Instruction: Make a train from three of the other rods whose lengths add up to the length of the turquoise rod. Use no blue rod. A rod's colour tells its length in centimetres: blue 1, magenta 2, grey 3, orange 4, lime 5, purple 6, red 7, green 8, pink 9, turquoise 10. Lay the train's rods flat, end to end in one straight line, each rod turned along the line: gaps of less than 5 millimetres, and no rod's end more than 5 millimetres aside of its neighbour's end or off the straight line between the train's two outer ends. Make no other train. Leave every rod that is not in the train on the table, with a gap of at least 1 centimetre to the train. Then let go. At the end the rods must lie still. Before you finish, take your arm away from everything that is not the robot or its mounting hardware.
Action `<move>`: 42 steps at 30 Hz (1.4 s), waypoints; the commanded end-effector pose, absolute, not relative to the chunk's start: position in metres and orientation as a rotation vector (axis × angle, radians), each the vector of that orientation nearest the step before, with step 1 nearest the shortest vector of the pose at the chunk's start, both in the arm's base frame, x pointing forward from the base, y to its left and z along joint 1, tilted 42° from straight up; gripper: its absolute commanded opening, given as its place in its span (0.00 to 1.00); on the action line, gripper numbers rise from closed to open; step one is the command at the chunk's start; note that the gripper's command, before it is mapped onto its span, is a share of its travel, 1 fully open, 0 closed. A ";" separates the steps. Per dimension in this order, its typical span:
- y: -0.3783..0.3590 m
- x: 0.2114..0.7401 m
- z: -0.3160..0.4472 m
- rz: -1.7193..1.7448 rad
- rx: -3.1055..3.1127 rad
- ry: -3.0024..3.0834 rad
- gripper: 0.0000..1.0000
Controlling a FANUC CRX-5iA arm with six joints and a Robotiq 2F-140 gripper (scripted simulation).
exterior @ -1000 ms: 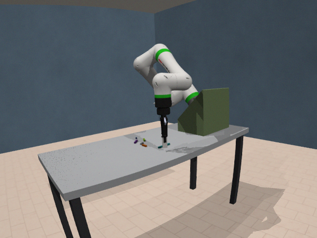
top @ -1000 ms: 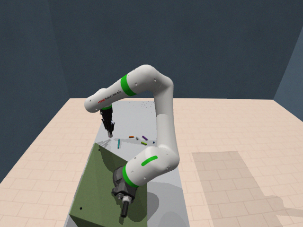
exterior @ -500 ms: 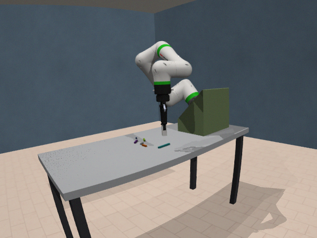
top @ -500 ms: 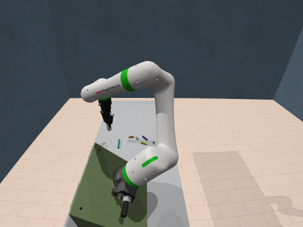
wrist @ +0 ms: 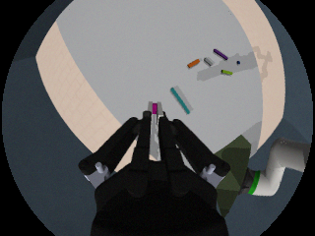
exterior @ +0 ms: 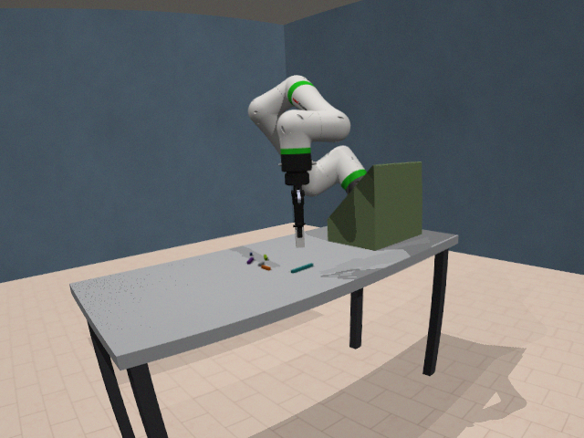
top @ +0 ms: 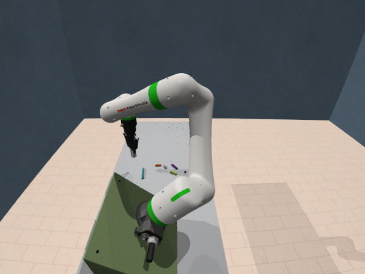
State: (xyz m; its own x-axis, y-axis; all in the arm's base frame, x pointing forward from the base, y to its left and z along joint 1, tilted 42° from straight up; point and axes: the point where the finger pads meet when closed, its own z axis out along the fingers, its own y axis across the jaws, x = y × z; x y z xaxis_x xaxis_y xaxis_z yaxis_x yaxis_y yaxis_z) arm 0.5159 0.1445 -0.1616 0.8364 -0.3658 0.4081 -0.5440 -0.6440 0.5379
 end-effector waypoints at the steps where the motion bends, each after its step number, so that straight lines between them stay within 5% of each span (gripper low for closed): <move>1: 0.122 0.512 -0.134 0.423 2.290 -0.858 0.03; 42: -0.047 0.432 0.003 0.864 1.604 -2.069 0.03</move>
State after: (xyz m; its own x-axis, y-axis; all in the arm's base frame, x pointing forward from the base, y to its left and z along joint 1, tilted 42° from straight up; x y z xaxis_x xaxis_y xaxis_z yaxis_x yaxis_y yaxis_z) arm 0.4332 -0.0458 0.0005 -0.2601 -0.7250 0.6377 -0.9637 0.1539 -0.2180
